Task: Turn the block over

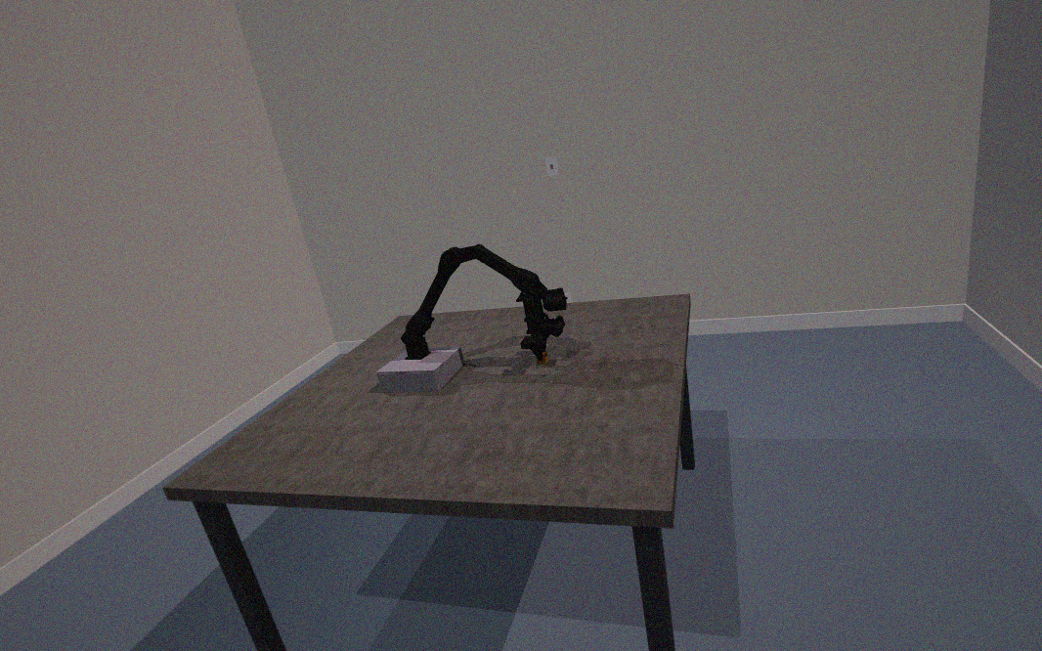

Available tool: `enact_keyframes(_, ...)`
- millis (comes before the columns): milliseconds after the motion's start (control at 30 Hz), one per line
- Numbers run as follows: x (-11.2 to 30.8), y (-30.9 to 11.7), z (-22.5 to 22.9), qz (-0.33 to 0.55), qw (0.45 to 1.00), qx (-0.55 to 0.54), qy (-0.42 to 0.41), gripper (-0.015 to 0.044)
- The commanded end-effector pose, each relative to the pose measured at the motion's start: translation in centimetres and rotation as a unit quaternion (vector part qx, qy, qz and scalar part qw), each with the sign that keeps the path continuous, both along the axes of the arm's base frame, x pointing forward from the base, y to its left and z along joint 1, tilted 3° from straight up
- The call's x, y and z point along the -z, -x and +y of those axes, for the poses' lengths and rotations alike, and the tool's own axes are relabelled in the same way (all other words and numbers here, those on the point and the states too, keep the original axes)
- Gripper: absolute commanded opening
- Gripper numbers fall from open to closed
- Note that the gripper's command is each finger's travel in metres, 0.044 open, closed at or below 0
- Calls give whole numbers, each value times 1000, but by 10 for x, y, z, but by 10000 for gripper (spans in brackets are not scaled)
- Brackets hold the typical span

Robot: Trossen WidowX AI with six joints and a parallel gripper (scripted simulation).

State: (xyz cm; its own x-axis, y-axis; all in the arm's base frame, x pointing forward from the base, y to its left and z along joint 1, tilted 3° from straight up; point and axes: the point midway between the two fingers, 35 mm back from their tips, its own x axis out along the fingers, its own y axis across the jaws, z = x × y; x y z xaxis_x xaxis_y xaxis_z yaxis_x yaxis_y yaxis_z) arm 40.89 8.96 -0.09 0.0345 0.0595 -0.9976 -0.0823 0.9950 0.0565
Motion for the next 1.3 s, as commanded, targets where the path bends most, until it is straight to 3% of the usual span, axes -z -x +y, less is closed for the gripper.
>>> enact_keyframes(0, -14, 0, 0, 0, 1000, 2, -1, 0)
enact_keyframes(233, -28, 1, -1, -4, 1000, 2, -1, 0)
enact_keyframes(1267, -17, 1, 0, -218, 976, 13, -17, 0)
